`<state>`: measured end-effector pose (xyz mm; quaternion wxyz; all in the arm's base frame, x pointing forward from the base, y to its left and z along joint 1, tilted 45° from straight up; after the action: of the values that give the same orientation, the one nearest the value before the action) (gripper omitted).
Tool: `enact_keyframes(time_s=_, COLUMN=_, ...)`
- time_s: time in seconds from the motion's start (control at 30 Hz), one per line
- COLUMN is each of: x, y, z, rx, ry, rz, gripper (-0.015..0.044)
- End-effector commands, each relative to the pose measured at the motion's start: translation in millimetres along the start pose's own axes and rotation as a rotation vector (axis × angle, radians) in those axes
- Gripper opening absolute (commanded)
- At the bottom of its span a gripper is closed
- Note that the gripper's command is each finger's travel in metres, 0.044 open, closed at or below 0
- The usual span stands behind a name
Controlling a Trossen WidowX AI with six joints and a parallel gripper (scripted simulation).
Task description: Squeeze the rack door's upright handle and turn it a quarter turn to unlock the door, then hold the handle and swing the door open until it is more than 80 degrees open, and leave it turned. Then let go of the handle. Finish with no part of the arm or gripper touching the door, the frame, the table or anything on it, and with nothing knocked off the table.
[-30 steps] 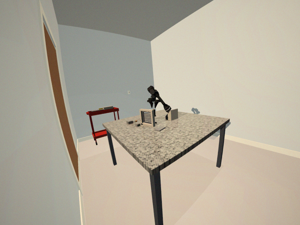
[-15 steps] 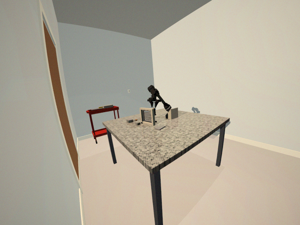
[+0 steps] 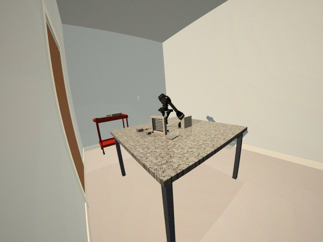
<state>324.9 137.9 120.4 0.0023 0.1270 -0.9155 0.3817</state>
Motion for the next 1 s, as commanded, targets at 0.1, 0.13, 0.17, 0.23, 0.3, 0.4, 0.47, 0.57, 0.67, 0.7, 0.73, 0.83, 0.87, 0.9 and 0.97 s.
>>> enact_keyframes(time_s=0.1, x=0, y=0, z=13, rx=-0.010, ry=0.028, rz=-0.017, gripper=0.0280)
enact_keyframes(time_s=0.13, x=0, y=0, z=14, rx=-0.011, ry=0.031, rz=-0.018, gripper=0.0280)
enact_keyframes(time_s=0.17, x=-1, y=0, z=16, rx=-0.012, ry=0.035, rz=-0.020, gripper=0.0280)
enact_keyframes(time_s=0.23, x=-1, y=0, z=19, rx=-0.014, ry=0.041, rz=-0.023, gripper=0.0280)
enact_keyframes(time_s=0.3, x=-1, y=-1, z=22, rx=-0.017, ry=0.048, rz=-0.026, gripper=0.0280)
enact_keyframes(time_s=0.4, x=-1, y=-1, z=27, rx=-0.020, ry=0.058, rz=-0.031, gripper=0.0280)
enact_keyframes(time_s=0.47, x=-1, y=-1, z=31, rx=-0.023, ry=0.064, rz=-0.034, gripper=0.0280)
enact_keyframes(time_s=0.57, x=-1, y=-1, z=33, rx=-0.024, ry=0.069, rz=-0.036, gripper=0.0280)
enact_keyframes(time_s=0.67, x=-1, y=-1, z=33, rx=-0.024, ry=0.069, rz=-0.036, gripper=0.0201)
enact_keyframes(time_s=0.7, x=-1, y=-1, z=33, rx=-0.024, ry=0.069, rz=-0.036, gripper=0.0175)
enact_keyframes(time_s=0.73, x=-1, y=-1, z=33, rx=-0.024, ry=0.069, rz=-0.036, gripper=0.0149)
enact_keyframes(time_s=0.83, x=-1, y=-1, z=33, rx=-0.024, ry=0.069, rz=-0.036, gripper=0.0090)
enact_keyframes(time_s=0.87, x=-1, y=-1, z=33, rx=-0.024, ry=0.069, rz=-0.036, gripper=0.0083)
enact_keyframes(time_s=0.9, x=-1, y=-1, z=33, rx=-0.024, ry=0.069, rz=-0.036, gripper=0.0076)
enact_keyframes(time_s=0.97, x=-1, y=-1, z=33, rx=-0.024, ry=0.069, rz=-0.036, gripper=0.0063)
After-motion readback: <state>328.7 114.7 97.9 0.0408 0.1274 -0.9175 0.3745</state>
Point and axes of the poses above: the point midway between the two fingers, 35 mm back from their tips, its own z axis out along the fingers, its own y axis across the jaws, x = y × z, the point moved 4 cm from there along -z, back along the fingers, and after that the axes turned 6 degrees about -z, right-handed, at the moved point
